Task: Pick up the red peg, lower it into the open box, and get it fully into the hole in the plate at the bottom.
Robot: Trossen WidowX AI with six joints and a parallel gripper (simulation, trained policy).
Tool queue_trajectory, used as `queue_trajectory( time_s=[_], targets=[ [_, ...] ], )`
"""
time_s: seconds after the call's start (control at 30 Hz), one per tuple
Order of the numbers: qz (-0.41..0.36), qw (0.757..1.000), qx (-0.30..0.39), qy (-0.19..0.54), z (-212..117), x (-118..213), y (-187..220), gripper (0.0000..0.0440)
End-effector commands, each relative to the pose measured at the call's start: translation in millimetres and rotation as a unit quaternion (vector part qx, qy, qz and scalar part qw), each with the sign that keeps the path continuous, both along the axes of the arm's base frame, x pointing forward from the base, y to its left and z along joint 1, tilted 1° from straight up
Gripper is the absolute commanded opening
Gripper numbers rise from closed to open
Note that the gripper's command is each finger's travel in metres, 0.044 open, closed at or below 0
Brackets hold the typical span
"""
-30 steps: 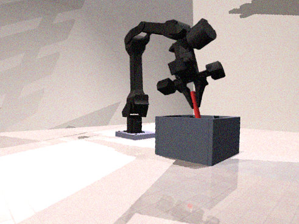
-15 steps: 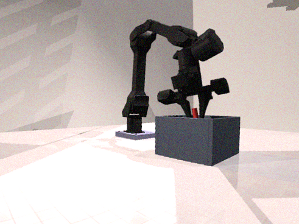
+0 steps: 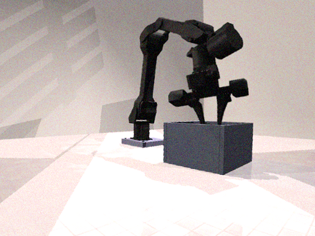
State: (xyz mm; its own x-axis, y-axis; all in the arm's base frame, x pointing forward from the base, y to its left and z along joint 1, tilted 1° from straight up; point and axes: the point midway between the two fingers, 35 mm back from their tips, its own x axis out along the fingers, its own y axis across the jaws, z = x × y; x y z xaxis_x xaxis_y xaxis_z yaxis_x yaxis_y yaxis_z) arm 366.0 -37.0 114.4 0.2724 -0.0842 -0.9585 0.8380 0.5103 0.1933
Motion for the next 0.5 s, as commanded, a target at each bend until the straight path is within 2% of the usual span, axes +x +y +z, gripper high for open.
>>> queue_trajectory(
  time_s=[0.0, 0.47],
  targets=[
    [0.005, 1.000, 0.001, 0.000, 3, 7, -4, 0.0154],
    [0.010, 1.000, -0.002, 0.019, 4, 22, -26, 0.0149]
  ],
)
